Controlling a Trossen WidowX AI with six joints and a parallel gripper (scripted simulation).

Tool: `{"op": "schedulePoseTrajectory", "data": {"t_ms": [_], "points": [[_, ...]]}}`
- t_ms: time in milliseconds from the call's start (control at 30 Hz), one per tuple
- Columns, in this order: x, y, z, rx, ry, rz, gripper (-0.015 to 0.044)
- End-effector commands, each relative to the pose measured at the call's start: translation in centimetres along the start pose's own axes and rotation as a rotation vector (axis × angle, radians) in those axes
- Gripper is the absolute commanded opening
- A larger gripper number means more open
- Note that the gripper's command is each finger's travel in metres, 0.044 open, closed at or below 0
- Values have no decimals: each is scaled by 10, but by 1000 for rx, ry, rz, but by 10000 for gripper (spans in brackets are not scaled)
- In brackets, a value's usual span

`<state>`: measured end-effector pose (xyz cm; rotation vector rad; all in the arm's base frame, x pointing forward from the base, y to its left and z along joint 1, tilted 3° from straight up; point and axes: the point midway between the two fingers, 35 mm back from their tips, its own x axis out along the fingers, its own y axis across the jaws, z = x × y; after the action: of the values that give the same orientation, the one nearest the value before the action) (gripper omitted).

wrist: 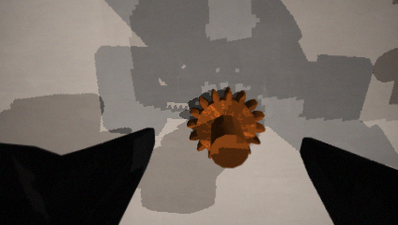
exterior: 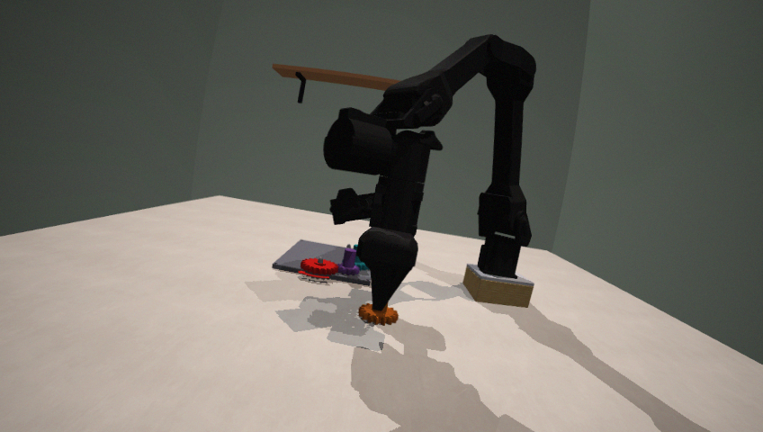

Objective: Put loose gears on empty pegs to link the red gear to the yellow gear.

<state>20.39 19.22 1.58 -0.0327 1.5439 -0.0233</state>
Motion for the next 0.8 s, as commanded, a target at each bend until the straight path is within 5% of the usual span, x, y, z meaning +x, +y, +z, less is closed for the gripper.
{"op": "schedulePoseTrajectory", "data": {"t_ms": [0,367,767], "points": [[1,0,-1,-4,5,1,361],[1,0,-1,-4,5,1,72],[-6,1,1,-4,5,1,0]]}}
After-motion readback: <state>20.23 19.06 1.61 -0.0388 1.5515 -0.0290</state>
